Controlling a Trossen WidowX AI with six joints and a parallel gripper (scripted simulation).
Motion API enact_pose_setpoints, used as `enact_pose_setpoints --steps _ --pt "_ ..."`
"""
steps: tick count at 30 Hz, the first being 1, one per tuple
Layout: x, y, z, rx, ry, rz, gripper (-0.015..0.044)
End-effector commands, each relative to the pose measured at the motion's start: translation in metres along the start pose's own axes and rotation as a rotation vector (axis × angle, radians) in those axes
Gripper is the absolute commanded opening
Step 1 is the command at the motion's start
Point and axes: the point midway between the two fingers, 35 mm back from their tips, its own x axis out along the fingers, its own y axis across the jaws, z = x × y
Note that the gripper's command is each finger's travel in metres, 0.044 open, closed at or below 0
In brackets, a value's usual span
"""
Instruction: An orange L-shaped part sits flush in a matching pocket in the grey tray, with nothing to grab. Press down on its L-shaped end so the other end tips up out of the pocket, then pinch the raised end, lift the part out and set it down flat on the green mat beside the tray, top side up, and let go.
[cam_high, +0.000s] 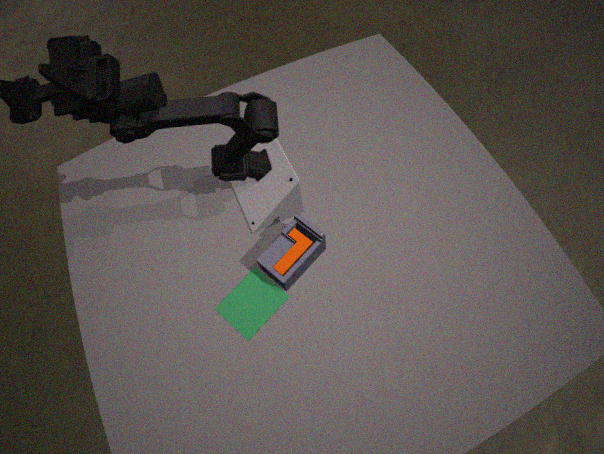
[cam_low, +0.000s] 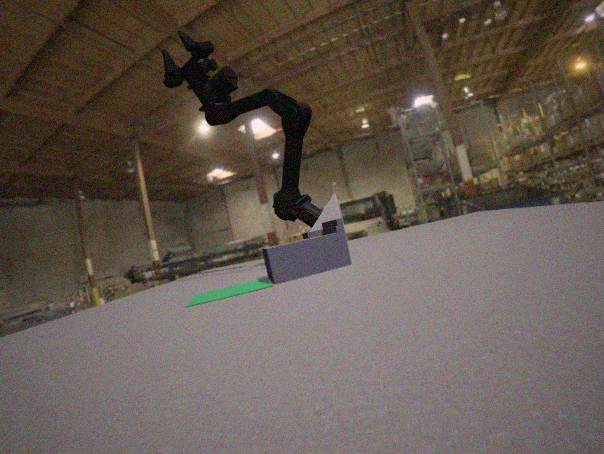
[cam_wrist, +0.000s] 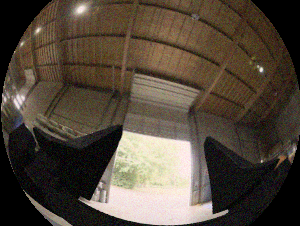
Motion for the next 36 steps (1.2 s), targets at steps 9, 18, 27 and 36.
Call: enact_pose_setpoints --steps 9,18,27,36 --pt "-0.034 -0.109 0.027 0.150 -0.099 -0.304 0.0180" --pt "-0.094 -0.223 -0.023 0.477 -0.072 -0.640 0.0180" --pt "-0.160 -0.277 -0.159 0.824 0.123 -0.984 0.0180" --pt "-0.184 -0.227 -0.273 1.077 0.444 -1.052 0.0180"
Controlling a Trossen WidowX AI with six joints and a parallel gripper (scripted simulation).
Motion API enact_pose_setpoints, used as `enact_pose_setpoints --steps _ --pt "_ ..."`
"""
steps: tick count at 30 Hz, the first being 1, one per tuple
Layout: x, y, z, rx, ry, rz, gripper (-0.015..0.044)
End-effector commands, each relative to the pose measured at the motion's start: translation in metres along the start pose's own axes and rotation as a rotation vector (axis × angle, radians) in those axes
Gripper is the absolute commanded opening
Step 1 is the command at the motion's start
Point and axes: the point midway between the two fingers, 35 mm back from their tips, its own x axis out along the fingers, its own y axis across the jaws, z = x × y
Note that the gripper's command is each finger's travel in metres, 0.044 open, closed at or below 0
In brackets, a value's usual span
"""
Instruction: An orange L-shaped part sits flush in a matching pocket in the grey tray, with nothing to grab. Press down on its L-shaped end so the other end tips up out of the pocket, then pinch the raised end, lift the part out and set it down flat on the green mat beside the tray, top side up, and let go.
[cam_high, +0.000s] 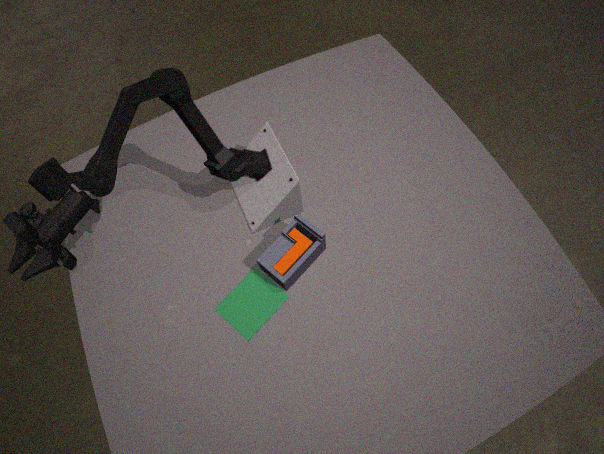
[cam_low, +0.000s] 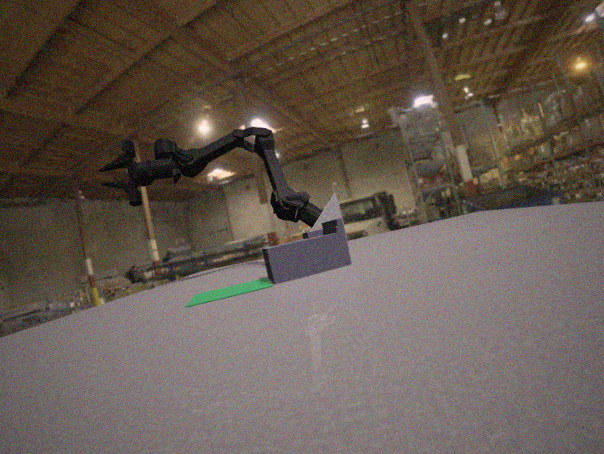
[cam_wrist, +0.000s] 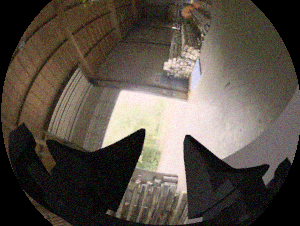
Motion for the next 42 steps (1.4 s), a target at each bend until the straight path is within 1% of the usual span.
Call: enact_pose_setpoints --steps 1,4,7,12,18,22,25,30,34,38,42 --pt "0.006 -0.022 -0.050 0.035 0.157 -0.063 0.0180" --pt "0.008 -0.047 -0.092 0.054 0.276 -0.152 0.0180" --pt "0.001 -0.070 -0.144 0.053 0.420 -0.253 0.0180" --pt "-0.026 -0.102 -0.226 0.006 0.659 -0.404 0.0180" --pt "-0.089 -0.124 -0.318 -0.126 0.975 -0.537 0.0180" --pt "-0.146 -0.131 -0.367 -0.261 1.208 -0.583 0.0180" --pt "-0.195 -0.135 -0.394 -0.397 1.386 -0.610 0.0180" --pt "-0.287 -0.140 -0.419 -0.707 1.694 -0.600 0.0180" --pt "-0.362 -0.142 -0.415 -1.069 1.942 -0.511 0.0180" --pt "-0.420 -0.144 -0.392 -1.506 2.121 -0.346 0.0180" --pt "-0.455 -0.143 -0.362 -1.971 2.188 -0.123 0.0180"
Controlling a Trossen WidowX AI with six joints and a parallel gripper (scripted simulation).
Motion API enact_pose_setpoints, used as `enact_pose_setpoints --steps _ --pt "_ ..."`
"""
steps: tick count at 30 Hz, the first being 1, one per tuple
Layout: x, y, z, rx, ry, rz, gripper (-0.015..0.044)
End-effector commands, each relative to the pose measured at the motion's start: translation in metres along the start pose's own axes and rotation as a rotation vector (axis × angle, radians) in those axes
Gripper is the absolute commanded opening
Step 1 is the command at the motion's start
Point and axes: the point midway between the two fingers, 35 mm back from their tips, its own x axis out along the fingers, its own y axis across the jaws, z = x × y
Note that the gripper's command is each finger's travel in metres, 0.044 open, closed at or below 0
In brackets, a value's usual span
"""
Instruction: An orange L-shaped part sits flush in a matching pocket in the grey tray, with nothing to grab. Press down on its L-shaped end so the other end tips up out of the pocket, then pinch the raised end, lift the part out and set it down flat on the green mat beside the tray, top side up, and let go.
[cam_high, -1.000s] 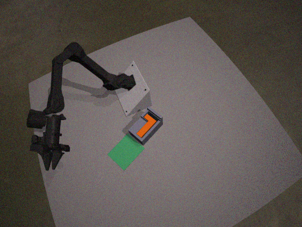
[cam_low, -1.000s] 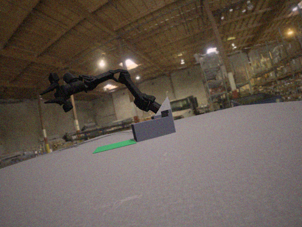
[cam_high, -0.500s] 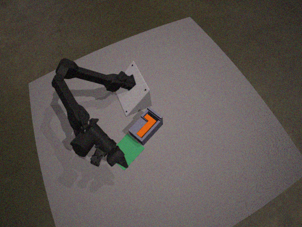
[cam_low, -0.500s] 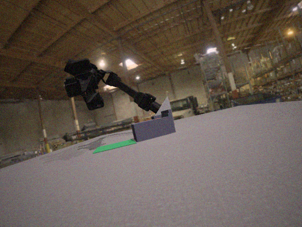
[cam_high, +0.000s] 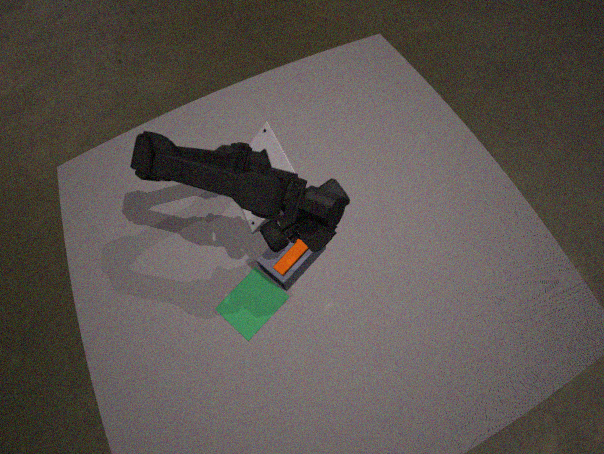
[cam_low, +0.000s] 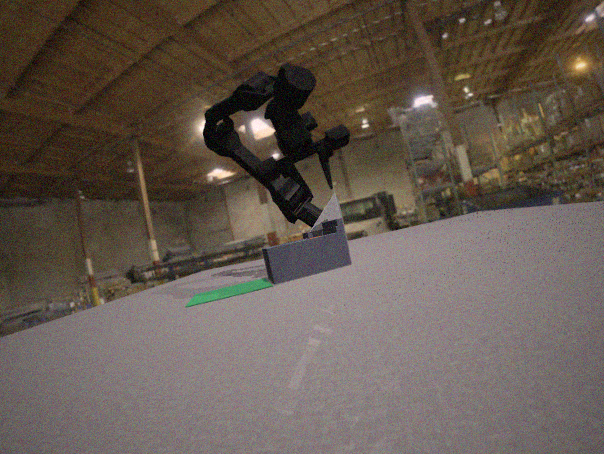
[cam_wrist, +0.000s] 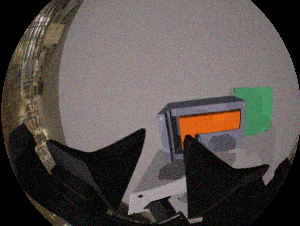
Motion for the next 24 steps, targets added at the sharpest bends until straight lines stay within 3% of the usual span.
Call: enact_pose_setpoints --steps 1,12,19,24 --pt "-0.001 0.011 -0.034 -0.313 0.084 -0.201 0.0180" --pt "0.001 0.011 -0.035 -0.328 0.087 -0.211 0.0180" --pt "0.063 -0.003 -0.038 -0.327 0.086 -0.213 0.0180" --pt "0.071 -0.005 -0.039 -0.327 0.087 -0.214 0.0180"
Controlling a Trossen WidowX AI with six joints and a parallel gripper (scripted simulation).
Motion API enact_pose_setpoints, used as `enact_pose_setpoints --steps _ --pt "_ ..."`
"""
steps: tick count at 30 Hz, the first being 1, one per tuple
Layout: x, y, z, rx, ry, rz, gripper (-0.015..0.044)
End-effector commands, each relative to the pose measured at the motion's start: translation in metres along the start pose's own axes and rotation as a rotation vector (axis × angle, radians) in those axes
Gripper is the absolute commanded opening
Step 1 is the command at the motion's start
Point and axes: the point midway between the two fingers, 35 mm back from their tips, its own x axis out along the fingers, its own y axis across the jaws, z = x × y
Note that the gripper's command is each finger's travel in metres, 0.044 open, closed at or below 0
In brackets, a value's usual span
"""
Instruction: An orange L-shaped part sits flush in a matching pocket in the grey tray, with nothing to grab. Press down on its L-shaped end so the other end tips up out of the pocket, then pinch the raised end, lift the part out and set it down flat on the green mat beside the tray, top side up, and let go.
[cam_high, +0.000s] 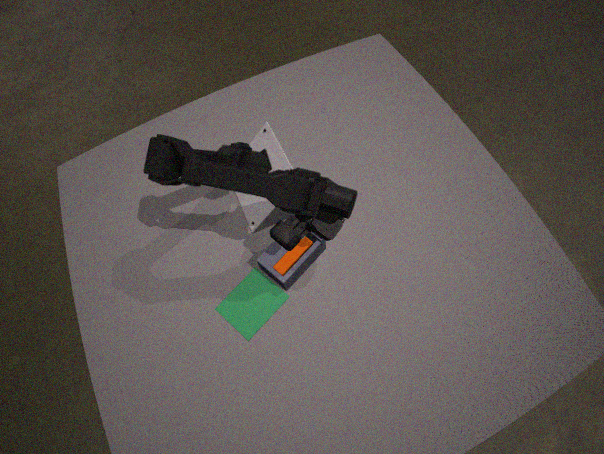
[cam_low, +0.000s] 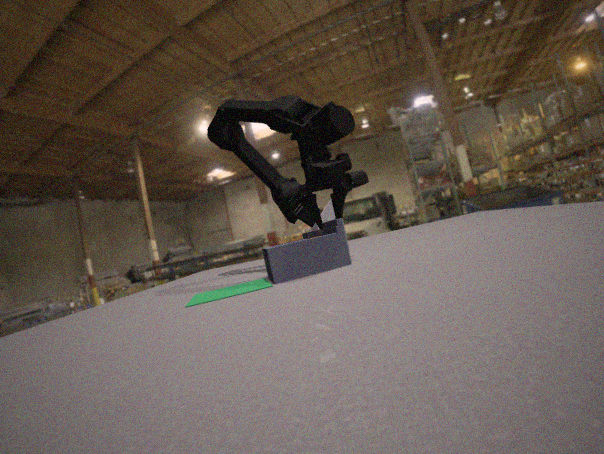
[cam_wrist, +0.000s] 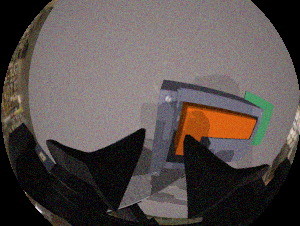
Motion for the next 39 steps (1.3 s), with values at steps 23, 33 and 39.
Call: enact_pose_setpoints --steps 23,33,39 --pt "0.035 0.000 0.002 -0.003 -0.013 -0.007 0.0180" --pt "0.042 -0.001 0.001 -0.003 -0.013 -0.008 0.0180" --pt "0.042 -0.001 0.001 -0.003 -0.013 -0.008 0.0180"
